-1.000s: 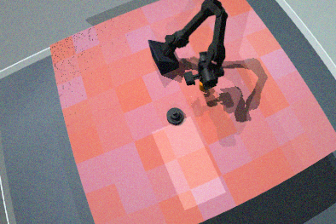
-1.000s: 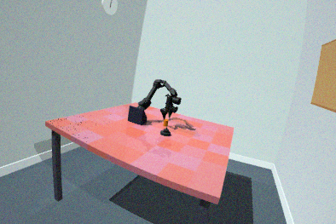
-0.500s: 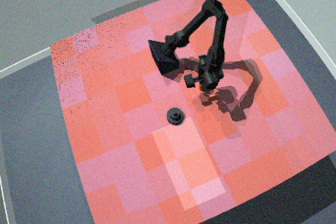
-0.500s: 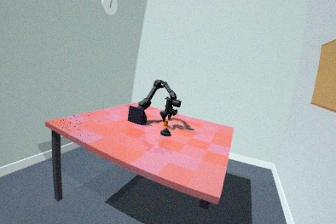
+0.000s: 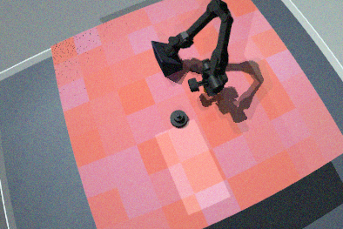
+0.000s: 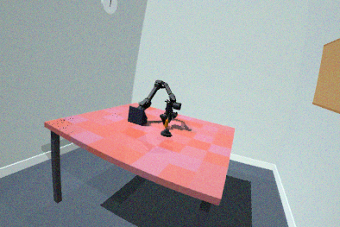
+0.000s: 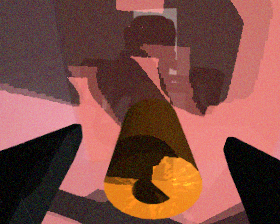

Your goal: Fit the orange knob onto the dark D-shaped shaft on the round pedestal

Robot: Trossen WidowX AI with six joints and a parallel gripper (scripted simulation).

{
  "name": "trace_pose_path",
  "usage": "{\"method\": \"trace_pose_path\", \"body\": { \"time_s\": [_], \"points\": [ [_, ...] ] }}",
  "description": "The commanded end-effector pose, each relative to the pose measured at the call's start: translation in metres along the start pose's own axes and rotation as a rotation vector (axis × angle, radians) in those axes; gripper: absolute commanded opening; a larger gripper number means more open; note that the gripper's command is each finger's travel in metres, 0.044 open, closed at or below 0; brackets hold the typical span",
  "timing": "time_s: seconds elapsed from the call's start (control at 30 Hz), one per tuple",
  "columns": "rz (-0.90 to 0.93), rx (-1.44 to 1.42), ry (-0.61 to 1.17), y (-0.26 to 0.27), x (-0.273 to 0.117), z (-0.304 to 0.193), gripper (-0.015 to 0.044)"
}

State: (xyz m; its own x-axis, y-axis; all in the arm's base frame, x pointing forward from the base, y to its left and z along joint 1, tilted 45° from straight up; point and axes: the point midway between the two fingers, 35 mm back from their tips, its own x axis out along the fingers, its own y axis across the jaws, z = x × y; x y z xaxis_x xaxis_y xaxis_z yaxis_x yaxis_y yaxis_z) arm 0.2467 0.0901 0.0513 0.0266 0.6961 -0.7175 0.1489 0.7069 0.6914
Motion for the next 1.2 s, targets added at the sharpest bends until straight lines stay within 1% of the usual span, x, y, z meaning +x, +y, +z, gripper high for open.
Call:
{"method": "trace_pose_path", "body": {
  "time_s": [0.0, 0.23, 0.57, 0.77, 0.93, 1.17],
  "points": [
    [0.005, 0.003, 0.003, 0.001, 0.007, -0.002, 0.0440],
    [0.007, 0.003, 0.004, 0.001, 0.015, -0.003, 0.0440],
    [0.007, 0.003, 0.004, 0.001, 0.015, -0.003, 0.0177],
    [0.007, 0.003, 0.004, 0.001, 0.015, -0.003, 0.0138],
    [0.004, -0.021, -0.046, -0.004, 0.004, 0.002, 0.0006],
    [-0.010, -0.024, -0.059, -0.007, -0.019, 0.008, 0.0000]
  ]
}}
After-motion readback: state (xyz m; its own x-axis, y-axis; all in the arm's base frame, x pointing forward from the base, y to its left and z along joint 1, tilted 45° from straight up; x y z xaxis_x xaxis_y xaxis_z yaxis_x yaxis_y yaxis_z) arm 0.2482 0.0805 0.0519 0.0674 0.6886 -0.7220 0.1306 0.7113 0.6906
